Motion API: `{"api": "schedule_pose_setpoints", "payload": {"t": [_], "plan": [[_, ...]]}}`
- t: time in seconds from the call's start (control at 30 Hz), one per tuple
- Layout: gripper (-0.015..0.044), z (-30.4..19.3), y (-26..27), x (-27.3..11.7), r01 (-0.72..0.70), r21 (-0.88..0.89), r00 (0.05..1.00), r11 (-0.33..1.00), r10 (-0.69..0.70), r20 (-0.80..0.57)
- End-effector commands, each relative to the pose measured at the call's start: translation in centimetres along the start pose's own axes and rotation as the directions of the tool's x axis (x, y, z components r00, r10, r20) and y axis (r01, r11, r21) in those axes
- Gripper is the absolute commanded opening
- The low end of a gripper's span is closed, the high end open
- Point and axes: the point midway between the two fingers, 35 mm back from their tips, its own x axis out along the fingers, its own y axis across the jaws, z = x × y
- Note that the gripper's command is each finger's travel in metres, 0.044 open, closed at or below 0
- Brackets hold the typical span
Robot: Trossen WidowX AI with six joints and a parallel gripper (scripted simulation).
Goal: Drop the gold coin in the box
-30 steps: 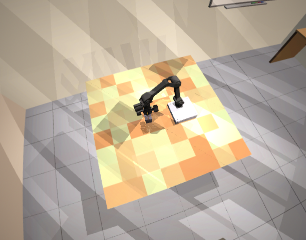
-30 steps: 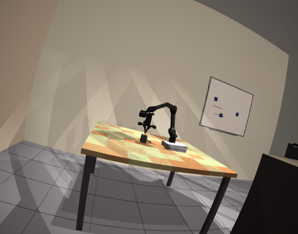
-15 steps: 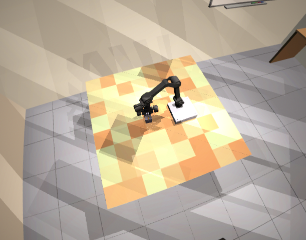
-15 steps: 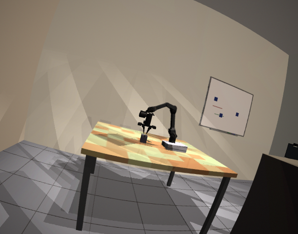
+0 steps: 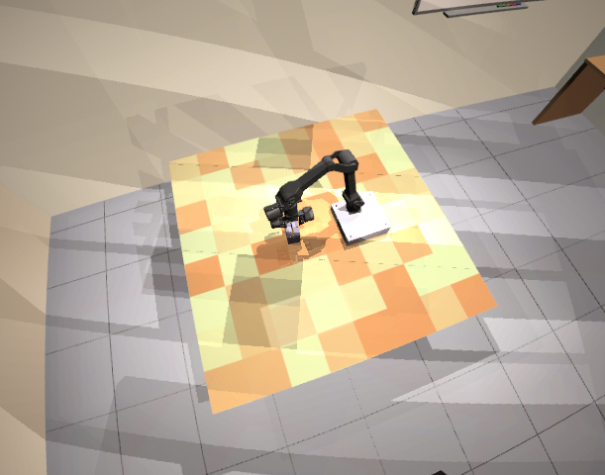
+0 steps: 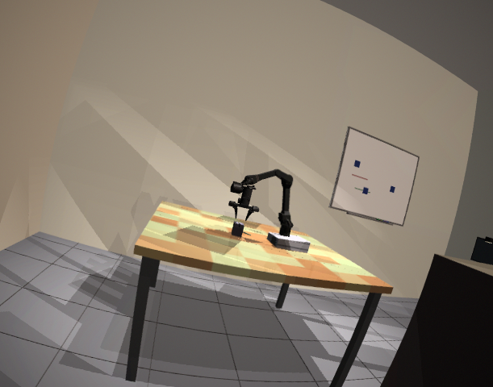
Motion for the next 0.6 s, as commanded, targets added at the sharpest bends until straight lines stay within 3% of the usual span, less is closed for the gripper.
{"api": "schedule_pose_setpoints", "payload": {"t": [0.0, 0.1, 0.2, 0.57], "plan": [[0.0371, 0.0, 0.3, -0.8, -0.013, 0.003, 1.000, 1.000, 0.013, -0.003], [0.0440, 0.0, 0.1, -3.0, -0.009, 0.002, 1.000, 1.000, 0.009, -0.002], [0.0440, 0.1, -0.3, -5.3, -0.004, 0.000, 1.000, 1.000, 0.004, -0.001], [0.0440, 0.1, -0.3, -5.3, -0.004, 0.000, 1.000, 1.000, 0.004, -0.001]]}}
